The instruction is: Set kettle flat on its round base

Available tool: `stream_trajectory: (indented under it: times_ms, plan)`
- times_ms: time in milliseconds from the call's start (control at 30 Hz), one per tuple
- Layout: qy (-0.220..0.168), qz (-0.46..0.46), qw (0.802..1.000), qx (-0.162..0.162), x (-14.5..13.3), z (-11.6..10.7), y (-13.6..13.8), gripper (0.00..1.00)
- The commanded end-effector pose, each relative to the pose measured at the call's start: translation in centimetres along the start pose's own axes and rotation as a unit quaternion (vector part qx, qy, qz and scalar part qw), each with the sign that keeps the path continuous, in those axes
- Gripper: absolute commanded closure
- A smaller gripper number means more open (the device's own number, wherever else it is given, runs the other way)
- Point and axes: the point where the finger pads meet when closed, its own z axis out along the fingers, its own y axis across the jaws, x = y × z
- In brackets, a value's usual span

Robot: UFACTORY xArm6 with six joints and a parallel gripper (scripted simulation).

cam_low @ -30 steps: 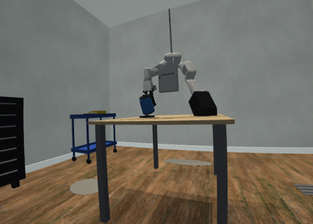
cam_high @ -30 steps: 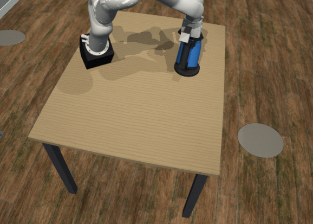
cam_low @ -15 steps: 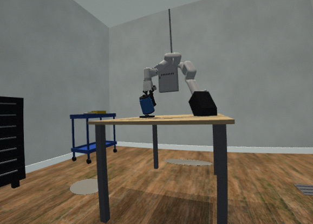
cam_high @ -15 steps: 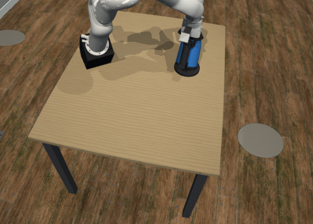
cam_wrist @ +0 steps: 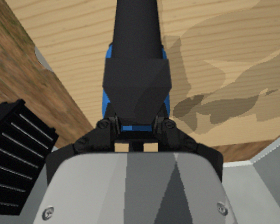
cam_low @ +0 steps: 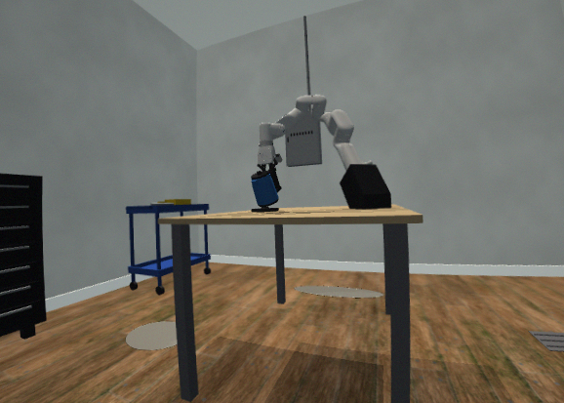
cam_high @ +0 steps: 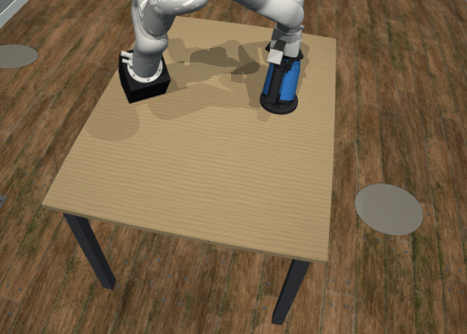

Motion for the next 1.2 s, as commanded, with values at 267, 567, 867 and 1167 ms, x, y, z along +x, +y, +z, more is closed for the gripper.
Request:
stream_trajectory:
  times_ms: [267, 567, 867, 1167]
  plan:
    - [-0.001, 0.001, 1.000, 0.001, -0.06, -0.13, -0.12, 1.00]
    - [-0.001, 0.001, 1.000, 0.001, -0.06, -0.15, -0.12, 1.00]
    - [-0.001, 0.001, 1.000, 0.001, -0.06, -0.15, -0.12, 1.00]
    - [-0.001, 0.001, 1.000, 0.001, -0.06, -0.15, -0.12, 0.19]
